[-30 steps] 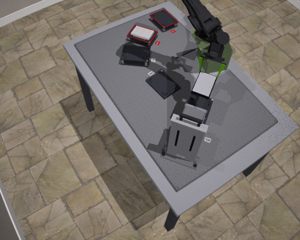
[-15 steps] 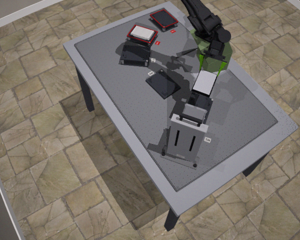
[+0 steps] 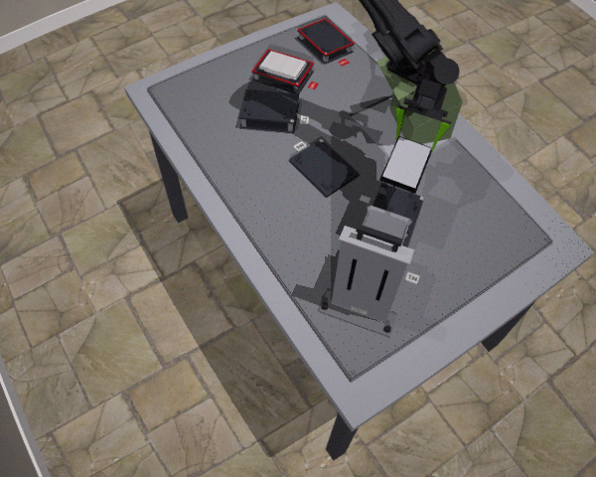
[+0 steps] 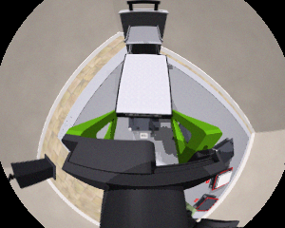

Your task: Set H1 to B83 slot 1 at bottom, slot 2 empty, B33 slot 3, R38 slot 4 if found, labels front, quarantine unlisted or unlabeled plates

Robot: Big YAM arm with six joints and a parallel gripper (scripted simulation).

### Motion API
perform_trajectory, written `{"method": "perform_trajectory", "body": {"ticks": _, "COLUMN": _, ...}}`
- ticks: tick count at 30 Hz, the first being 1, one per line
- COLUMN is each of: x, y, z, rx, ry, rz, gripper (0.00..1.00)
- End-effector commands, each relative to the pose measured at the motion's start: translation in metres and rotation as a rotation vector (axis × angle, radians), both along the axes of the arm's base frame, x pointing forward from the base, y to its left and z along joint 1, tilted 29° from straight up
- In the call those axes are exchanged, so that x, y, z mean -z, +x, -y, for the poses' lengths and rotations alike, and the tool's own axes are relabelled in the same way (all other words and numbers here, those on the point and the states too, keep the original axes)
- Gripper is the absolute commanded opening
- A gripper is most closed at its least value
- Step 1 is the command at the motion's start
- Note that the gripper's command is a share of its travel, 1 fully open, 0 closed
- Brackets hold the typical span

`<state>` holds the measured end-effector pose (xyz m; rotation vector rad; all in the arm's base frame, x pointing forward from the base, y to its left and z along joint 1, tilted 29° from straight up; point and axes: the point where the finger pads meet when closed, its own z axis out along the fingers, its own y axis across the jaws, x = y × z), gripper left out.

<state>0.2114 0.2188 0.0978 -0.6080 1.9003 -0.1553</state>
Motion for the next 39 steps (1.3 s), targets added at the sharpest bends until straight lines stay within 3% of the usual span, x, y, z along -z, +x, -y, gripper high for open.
{"method": "perform_trajectory", "body": {"ticks": 1, "x": -0.013, "y": 0.002, "z": -0.012, "rx": 0.001, "ry": 0.041, "rz": 0.009, "gripper": 0.86}}
{"method": "perform_trajectory", "body": {"ticks": 23, "x": -0.011, "y": 0.002, "z": -0.013, "rx": 0.003, "ry": 0.033, "rz": 0.002, "gripper": 0.86}}
{"method": "perform_trajectory", "body": {"ticks": 25, "x": -0.023, "y": 0.01, "z": -0.021, "rx": 0.011, "ry": 0.071, "rz": 0.016, "gripper": 0.86}}
{"method": "perform_trajectory", "body": {"ticks": 29, "x": -0.016, "y": 0.012, "z": -0.015, "rx": 0.006, "ry": 0.039, "rz": 0.013, "gripper": 0.86}}
{"method": "perform_trajectory", "body": {"ticks": 31, "x": -0.024, "y": 0.016, "z": -0.023, "rx": 0.006, "ry": 0.058, "rz": 0.019, "gripper": 0.86}}
{"method": "perform_trajectory", "body": {"ticks": 37, "x": -0.018, "y": 0.017, "z": -0.018, "rx": 0.006, "ry": 0.04, "rz": 0.014, "gripper": 0.86}}
{"method": "perform_trajectory", "body": {"ticks": 39, "x": -0.025, "y": 0.021, "z": -0.025, "rx": 0.006, "ry": 0.055, "rz": 0.02, "gripper": 0.86}}
